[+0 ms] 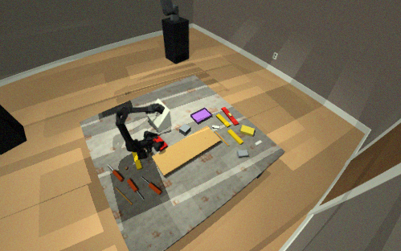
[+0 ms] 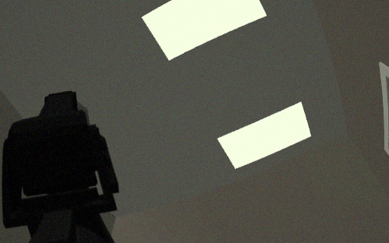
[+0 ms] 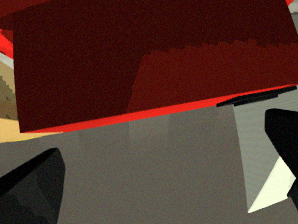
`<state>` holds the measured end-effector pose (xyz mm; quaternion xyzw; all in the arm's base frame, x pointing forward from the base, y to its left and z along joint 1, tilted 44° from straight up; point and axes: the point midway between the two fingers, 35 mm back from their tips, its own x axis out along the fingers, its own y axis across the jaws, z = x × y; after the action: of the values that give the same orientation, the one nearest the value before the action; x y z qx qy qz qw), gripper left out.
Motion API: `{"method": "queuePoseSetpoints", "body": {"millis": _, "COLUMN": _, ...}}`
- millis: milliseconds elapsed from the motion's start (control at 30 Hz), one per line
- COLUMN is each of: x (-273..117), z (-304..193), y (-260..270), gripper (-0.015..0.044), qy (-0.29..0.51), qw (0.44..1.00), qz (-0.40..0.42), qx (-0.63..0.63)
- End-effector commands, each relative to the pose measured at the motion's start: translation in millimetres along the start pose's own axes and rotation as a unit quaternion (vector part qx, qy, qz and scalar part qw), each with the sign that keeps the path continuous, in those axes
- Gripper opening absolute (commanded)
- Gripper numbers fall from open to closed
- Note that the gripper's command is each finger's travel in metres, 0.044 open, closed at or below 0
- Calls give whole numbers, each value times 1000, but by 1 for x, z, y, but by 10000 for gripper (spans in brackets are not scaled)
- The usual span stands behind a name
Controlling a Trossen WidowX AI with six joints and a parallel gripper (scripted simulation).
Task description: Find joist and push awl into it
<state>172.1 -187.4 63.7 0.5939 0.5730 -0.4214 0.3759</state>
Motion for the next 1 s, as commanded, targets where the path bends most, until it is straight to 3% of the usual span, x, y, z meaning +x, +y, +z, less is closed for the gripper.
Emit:
{"method": "queuePoseSetpoints", "body": {"millis": 0, "x": -7, "z": 0, "y": 0, "gripper": 440, "qy": -2, "qw": 1000, "qz": -1, "qx": -2}}
{"method": "queuePoseSetpoints", "body": {"millis": 233, "x": -17, "z": -8, "y": 0, "gripper": 440, "qy": -2, "qw": 1000, "qz": 0, "qx": -2}}
{"method": "queuePoseSetpoints", "body": {"millis": 433, "x": -38, "z": -66, "y": 0, "gripper": 440, "qy": 1, "qw": 1000, "qz": 2, "qx": -1}}
{"method": "queuePoseSetpoints", "body": {"millis": 667, "x": -37, "z": -60, "y": 2, "gripper": 440, "qy": -10, "qw": 1000, "qz": 2, "qx": -16}}
{"method": "queuePoseSetpoints", "body": {"millis": 800, "x": -18, "z": -50, "y": 0, "gripper": 440, "qy": -123, "qw": 971, "qz": -27, "qx": -203}}
{"method": "queuePoseSetpoints", "body": {"millis": 967, "x": -3, "z": -36, "y": 1, "gripper": 440, "qy": -277, "qw": 849, "qz": -104, "qx": -439}}
